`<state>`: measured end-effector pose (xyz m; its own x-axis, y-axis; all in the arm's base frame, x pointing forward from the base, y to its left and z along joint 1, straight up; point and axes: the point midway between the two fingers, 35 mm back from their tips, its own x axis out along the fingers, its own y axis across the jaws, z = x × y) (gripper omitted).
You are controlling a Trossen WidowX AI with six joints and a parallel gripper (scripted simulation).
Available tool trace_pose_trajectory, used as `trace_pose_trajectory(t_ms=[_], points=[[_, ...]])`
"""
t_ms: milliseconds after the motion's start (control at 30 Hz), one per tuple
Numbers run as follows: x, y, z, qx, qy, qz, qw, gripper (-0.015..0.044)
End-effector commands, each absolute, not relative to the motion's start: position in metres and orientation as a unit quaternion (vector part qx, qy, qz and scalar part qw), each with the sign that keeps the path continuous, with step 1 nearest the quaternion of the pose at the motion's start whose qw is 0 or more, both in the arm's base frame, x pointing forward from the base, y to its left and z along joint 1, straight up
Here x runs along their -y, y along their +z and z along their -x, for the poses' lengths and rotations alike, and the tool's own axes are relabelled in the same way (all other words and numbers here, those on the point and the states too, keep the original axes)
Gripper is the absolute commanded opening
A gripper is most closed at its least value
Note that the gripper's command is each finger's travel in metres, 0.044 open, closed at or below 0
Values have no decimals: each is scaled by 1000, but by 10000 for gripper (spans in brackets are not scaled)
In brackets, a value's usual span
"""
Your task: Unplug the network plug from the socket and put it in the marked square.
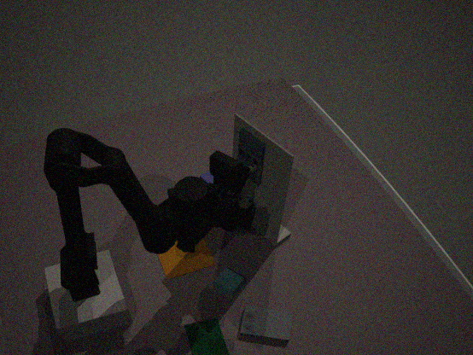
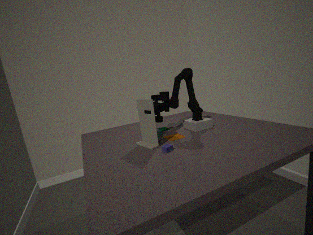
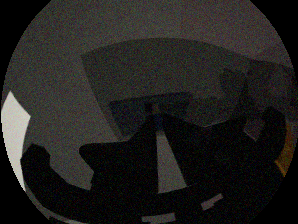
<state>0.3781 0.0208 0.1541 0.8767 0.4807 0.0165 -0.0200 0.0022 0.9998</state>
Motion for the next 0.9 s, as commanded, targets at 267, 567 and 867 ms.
trace_pose_trajectory(t_ms=[267, 567, 867], points=[[-18, 154, -368, -169, 182, -683, 687, 0], [-16, 154, -362, -169, 182, -683, 687, 0], [-14, 154, -356, -169, 182, -683, 687, 0]])
